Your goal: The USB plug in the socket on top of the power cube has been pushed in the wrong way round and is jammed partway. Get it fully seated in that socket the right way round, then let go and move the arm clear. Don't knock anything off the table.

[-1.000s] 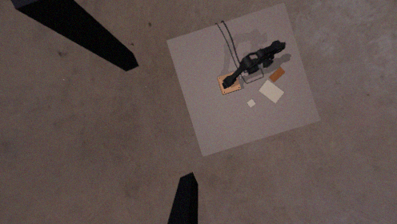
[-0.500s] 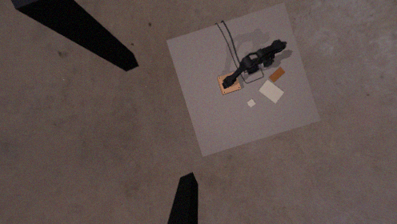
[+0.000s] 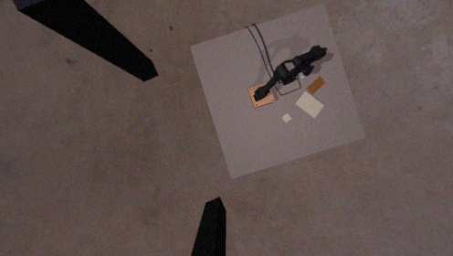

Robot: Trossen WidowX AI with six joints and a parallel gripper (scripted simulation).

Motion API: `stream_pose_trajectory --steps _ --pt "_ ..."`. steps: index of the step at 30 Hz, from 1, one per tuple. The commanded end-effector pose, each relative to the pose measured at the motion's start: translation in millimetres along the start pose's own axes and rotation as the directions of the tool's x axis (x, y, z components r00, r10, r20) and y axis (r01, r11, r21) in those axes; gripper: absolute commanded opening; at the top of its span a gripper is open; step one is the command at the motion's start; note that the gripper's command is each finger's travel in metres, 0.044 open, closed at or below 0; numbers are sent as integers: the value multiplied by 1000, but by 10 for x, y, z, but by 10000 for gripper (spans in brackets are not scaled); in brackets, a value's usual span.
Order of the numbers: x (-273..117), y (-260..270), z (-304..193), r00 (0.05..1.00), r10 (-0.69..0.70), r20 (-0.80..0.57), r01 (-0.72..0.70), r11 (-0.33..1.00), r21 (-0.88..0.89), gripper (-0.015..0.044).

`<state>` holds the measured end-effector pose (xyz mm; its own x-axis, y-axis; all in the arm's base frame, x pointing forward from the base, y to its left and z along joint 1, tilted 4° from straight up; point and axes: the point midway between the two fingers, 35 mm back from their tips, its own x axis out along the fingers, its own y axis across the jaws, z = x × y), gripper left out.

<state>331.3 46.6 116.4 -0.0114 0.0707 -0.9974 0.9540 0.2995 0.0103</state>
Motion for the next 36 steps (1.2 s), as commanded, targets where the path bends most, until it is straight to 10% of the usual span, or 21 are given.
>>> stream_pose_trajectory --steps 1,36 --pt "1 -1 0 1000 -1 0 0 995 -100 0" --pt "1 -1 0 1000 0 0 0 527 -850 0"
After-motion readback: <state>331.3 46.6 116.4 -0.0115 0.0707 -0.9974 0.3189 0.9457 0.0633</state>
